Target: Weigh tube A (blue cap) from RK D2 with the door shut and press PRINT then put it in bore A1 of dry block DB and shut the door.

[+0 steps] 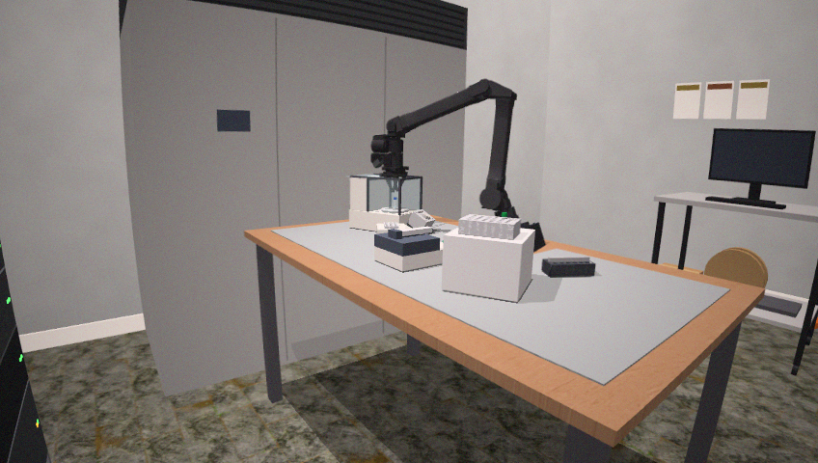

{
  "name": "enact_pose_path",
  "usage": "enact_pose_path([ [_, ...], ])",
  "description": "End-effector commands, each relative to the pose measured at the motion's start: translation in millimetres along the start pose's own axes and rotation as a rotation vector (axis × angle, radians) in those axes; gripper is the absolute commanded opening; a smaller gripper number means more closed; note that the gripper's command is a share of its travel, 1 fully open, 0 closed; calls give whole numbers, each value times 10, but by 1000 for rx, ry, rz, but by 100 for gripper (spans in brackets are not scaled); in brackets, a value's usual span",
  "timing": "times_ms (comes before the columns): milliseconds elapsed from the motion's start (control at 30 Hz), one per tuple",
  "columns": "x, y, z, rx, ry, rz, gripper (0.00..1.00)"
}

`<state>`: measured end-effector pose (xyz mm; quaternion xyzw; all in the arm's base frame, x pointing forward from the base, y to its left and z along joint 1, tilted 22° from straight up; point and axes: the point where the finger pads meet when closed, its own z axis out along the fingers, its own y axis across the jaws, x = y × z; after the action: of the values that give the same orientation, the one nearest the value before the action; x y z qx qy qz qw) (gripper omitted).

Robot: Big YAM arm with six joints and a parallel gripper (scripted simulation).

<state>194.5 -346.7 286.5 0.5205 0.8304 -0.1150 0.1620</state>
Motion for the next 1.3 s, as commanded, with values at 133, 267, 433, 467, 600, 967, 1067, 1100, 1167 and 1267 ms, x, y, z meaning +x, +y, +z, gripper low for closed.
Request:
enact_pose_path([
  [133,-24,-39,174,1,8,-2,36],
  [267,-23,-19,187,-1,3,-6,36],
  [433,-22,-22,214,0,6,-5,36],
  [467,-15,-23,223,0,10,-5,36],
  [600,-18,-28,245,0,9,-4,36],
  [967,-20,-33,290,1,8,-3,36],
  [1067,-13,-34,305,1,10,-3,36],
  [1100,-16,-35,310,1,9,-2,36],
  [1167,-17,-35,320,1,9,-2,36],
  [1267,-14,-33,330,1,10,-3,36],
])
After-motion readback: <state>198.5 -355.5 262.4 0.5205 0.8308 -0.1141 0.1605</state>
